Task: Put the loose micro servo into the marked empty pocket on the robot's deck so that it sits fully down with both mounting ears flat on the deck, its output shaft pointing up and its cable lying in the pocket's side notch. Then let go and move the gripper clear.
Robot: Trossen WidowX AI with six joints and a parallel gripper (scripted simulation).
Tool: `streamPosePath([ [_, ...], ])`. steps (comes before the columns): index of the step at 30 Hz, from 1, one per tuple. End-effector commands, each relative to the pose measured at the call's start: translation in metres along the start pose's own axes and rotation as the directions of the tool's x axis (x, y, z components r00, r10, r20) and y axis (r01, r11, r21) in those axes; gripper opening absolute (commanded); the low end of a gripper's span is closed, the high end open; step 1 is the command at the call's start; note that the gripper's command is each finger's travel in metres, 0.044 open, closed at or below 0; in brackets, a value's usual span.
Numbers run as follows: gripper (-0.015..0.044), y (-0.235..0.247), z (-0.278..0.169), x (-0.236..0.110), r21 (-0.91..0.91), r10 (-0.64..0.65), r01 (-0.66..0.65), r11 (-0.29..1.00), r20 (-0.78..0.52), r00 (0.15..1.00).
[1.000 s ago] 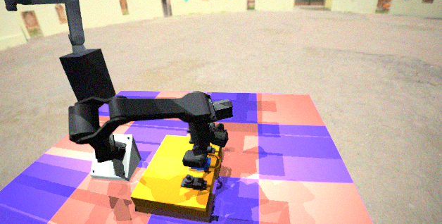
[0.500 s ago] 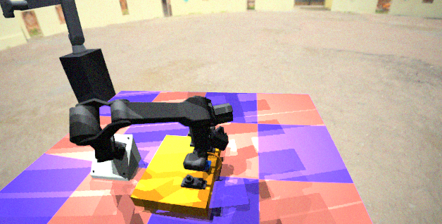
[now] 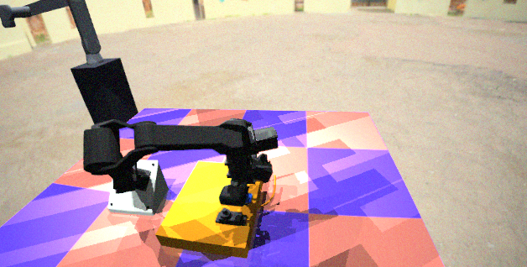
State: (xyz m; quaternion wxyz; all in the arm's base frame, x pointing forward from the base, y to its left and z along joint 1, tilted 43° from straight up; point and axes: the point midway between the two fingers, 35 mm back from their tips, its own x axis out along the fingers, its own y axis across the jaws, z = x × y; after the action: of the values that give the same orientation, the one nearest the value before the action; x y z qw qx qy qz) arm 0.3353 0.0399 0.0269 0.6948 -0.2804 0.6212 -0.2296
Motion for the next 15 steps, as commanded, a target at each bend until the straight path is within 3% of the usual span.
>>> streamPosePath([
  [1,0.0105,0.000,0.000,0.000,-0.004,-0.003,0.003,1.000,0.003,1.000],
  [4,0.0184,0.000,0.000,0.000,-0.004,-0.003,0.003,1.000,0.003,1.000],
  [15,0.0187,0.000,-0.004,-0.035,-0.004,-0.002,0.002,1.000,0.002,1.000],
])
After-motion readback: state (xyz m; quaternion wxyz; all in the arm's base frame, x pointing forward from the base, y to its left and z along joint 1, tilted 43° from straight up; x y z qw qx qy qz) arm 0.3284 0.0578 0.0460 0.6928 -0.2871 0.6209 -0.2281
